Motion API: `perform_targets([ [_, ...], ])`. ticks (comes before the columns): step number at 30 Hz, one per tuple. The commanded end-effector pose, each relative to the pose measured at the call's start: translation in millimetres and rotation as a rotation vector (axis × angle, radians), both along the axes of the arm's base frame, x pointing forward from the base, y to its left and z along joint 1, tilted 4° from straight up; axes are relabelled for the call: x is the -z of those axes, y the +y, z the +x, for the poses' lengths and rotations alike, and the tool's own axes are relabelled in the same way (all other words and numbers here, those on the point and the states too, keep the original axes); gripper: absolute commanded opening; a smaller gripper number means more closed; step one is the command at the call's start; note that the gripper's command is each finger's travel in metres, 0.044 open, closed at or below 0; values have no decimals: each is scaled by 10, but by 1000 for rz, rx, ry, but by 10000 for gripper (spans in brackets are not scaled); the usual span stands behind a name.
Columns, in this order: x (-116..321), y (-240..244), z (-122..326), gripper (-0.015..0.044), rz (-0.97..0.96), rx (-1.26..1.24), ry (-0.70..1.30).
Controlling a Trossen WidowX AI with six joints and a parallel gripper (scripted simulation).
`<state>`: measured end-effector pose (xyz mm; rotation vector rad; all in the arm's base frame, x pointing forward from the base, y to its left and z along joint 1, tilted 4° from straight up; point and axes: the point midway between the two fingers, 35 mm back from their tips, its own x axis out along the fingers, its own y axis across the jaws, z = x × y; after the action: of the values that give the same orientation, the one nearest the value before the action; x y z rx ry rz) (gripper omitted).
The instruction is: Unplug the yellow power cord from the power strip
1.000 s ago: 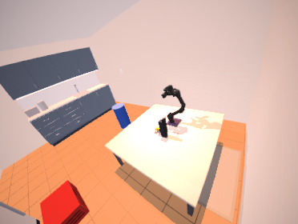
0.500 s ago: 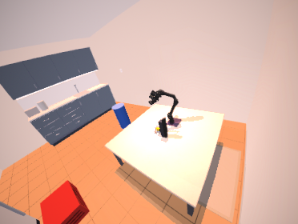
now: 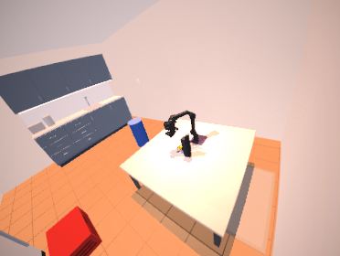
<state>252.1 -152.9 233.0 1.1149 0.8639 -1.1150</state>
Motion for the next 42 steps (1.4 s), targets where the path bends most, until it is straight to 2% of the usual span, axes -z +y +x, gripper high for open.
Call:
perform_targets([
  [1, 488, 449, 301, 160, 160, 12, 87],
  [5, 762, 760, 424, 160, 237, 31, 152],
  [42, 775, 1161, 431, 160, 241, 31, 152],
])
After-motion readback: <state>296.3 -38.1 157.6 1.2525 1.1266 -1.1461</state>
